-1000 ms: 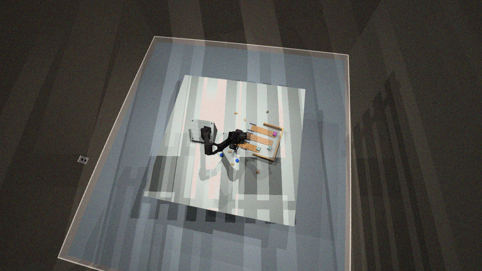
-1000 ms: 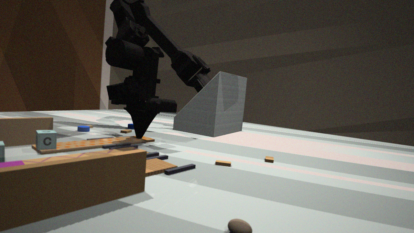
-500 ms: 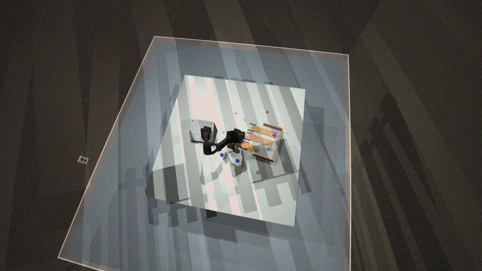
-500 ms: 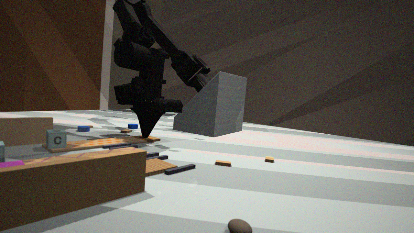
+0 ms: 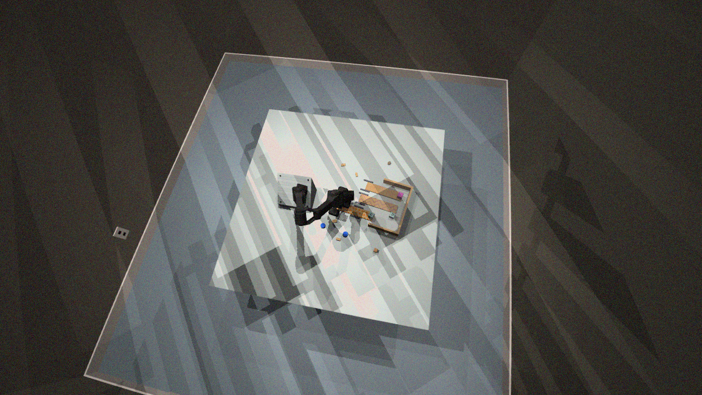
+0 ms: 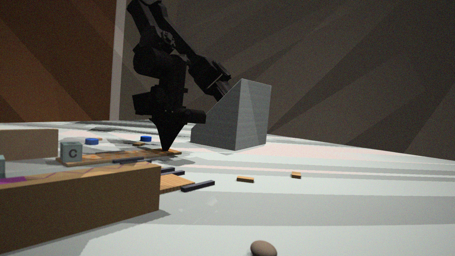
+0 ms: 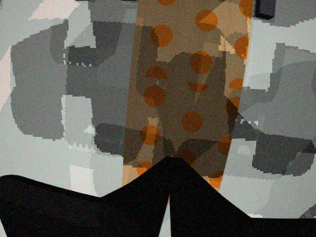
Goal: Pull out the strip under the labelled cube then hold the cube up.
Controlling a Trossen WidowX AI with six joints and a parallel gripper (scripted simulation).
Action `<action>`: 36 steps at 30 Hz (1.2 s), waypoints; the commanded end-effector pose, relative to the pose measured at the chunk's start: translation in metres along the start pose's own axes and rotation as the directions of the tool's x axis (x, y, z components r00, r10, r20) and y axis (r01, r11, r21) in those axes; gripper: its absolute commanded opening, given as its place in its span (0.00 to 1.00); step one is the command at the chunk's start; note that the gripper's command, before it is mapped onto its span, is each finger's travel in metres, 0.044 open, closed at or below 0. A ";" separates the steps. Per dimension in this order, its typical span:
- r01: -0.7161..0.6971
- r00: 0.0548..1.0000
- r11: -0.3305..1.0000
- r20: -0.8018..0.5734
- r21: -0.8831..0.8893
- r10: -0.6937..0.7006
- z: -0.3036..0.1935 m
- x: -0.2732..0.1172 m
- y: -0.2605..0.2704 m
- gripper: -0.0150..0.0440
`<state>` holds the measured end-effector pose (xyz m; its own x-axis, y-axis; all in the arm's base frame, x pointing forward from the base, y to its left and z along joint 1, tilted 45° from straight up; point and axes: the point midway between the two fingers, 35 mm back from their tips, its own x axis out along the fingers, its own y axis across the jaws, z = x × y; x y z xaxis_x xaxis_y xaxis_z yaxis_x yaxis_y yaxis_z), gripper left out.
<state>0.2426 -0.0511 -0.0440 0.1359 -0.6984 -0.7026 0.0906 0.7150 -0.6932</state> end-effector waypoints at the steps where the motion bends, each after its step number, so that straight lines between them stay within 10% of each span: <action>1: 0.002 0.999 1.000 -0.038 -0.010 -0.002 -0.017 0.005 -0.002 0.25; 36: 0.002 0.999 1.000 -0.039 -0.011 -0.002 -0.050 0.004 -0.002 0.25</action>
<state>0.2102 -0.0511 -0.0493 0.1364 -0.6981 -0.7029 0.0907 0.7154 -0.6929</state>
